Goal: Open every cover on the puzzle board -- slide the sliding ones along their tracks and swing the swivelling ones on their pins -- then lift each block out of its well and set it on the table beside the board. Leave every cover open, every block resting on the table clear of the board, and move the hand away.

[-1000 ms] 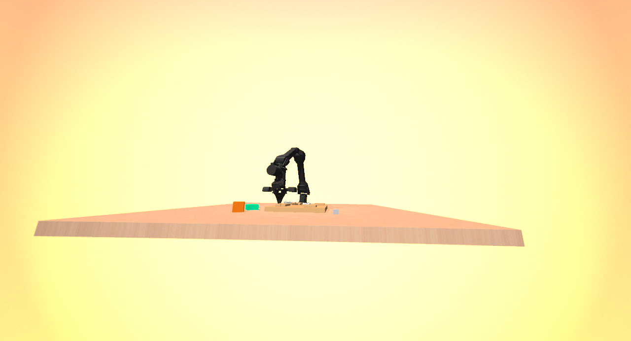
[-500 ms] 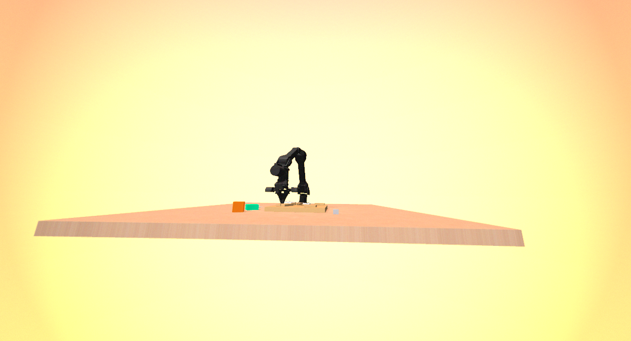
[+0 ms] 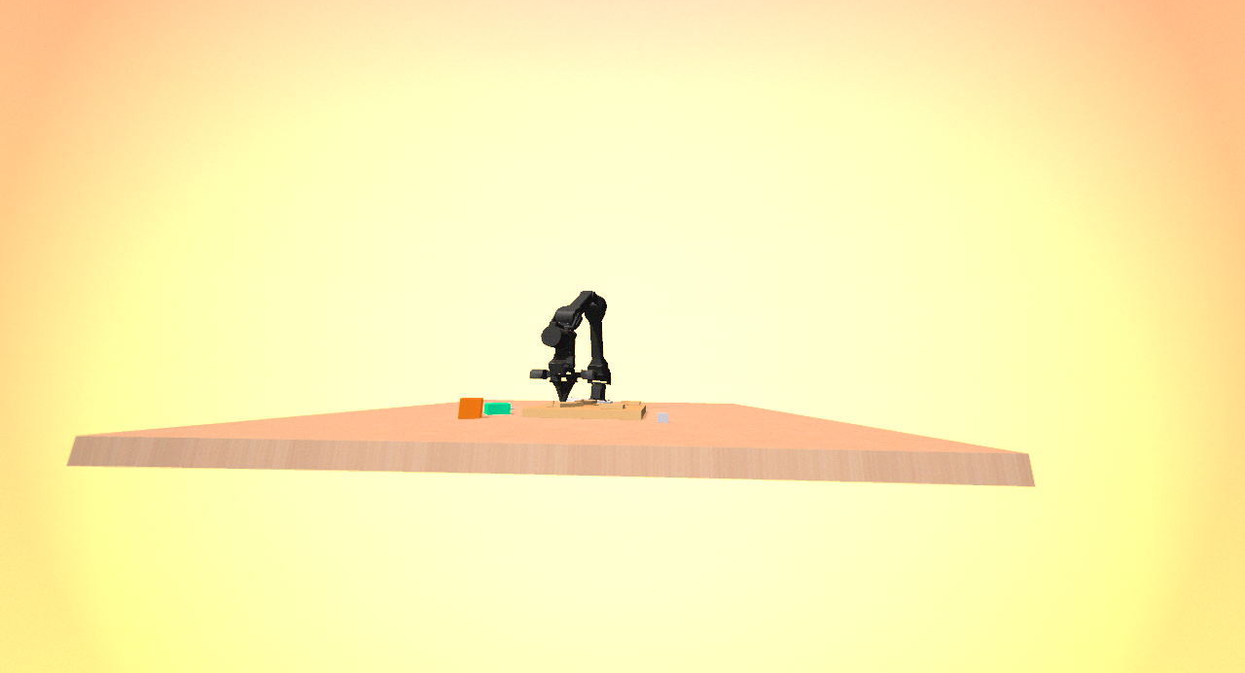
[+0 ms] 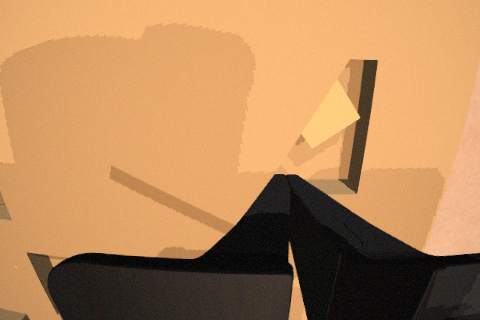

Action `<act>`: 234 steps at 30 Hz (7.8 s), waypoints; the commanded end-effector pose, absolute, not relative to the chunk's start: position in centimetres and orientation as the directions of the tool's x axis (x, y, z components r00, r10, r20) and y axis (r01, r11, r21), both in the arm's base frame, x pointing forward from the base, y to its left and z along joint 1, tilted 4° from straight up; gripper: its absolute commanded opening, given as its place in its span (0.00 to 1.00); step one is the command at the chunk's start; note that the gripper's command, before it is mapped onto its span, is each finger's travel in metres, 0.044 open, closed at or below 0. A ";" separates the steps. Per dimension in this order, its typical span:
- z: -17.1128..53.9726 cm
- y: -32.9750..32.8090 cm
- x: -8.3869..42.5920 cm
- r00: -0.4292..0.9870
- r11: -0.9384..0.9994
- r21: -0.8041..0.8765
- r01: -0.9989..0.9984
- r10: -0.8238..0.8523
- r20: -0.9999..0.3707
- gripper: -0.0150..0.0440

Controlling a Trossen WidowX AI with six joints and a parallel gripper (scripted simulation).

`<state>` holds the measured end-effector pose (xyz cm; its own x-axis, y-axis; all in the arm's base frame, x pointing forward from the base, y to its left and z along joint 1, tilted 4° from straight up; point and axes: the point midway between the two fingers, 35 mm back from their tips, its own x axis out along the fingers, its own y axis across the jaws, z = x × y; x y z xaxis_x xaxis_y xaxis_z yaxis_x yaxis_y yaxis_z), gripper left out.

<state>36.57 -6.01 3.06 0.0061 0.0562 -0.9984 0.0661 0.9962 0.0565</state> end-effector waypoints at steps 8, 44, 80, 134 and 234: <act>3.4 -4.7 36.9 0.013 0.996 0.061 0.068 0.060 -0.998 0.25; 3.6 -1.4 38.7 0.015 0.996 0.064 0.068 0.063 -0.998 0.25; 4.1 0.7 41.7 0.018 0.996 0.066 0.067 0.065 -0.998 0.25; 9.9 2.8 36.3 -0.001 0.914 0.058 0.401 0.064 -0.998 0.25; 3.4 5.8 23.8 0.002 -0.732 -0.052 -0.680 0.070 -0.998 0.25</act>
